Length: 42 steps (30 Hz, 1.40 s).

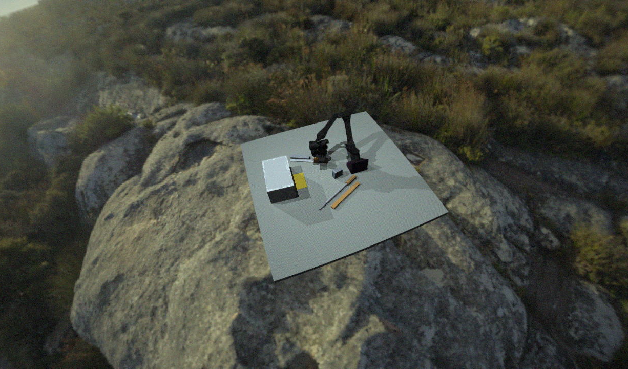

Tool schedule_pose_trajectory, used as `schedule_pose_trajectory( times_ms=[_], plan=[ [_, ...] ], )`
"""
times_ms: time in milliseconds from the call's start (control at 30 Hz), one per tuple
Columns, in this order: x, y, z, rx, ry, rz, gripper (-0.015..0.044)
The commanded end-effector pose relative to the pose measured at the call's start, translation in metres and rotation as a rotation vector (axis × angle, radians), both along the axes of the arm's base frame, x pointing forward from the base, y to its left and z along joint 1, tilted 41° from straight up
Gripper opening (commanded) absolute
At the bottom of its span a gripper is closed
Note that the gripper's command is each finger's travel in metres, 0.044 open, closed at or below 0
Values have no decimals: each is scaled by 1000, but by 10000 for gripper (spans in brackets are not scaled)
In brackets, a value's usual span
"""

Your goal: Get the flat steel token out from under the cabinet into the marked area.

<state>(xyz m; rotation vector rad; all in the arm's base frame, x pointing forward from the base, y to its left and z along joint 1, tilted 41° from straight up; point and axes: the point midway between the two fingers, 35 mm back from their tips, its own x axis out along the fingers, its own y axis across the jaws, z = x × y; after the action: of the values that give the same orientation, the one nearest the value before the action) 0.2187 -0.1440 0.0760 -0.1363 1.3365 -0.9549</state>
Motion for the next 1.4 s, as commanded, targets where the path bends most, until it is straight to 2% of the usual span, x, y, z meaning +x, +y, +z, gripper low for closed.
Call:
schedule_pose_trajectory(
  times_ms=[0, 1367],
  plan=[
    [0, 0, 1, -5, -31, -36, 0],
    [14, 23, -20, -11, -104, -121, 0]
  ],
)
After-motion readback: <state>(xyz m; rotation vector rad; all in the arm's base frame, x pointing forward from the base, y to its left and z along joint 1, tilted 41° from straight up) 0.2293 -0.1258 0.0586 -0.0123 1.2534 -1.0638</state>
